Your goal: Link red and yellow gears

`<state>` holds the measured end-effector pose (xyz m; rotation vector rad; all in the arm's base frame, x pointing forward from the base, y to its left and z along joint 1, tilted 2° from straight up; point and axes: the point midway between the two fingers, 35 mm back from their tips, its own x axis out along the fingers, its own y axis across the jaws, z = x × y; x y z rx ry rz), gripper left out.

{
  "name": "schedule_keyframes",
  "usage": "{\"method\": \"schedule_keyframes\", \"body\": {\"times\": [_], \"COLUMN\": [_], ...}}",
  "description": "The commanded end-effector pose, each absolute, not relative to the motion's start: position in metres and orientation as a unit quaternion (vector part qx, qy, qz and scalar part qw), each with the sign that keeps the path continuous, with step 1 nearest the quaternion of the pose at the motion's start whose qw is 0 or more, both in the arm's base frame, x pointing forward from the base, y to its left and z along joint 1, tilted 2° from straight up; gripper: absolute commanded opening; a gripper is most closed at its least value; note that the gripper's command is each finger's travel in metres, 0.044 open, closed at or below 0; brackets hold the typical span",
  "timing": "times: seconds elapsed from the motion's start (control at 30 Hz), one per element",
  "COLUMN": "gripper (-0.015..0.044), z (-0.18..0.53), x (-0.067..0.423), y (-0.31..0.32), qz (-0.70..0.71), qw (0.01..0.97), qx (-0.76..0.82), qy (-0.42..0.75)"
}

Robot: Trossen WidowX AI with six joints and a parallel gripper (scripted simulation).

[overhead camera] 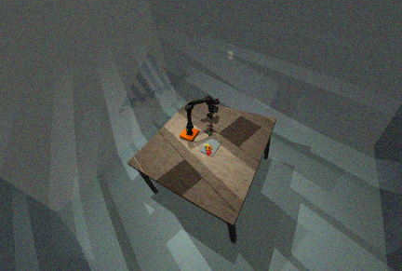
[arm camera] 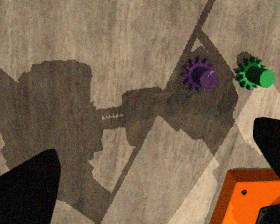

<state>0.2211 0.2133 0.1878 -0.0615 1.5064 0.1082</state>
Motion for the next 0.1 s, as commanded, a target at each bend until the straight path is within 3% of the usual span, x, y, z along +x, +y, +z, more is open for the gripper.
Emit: {"method": "schedule_keyframes", "body": {"times": [0.0, 0.07], "gripper": [0.044, 0.044], "z": [0.1881, 0.1881], "x": [0.221, 0.221], "y": [0.2128, 0.2128], "qz": [0.046, 0.046], "qw": [0.728, 0.728], "qx": [-0.027, -0.027], "qy": [0.683, 0.683]}}
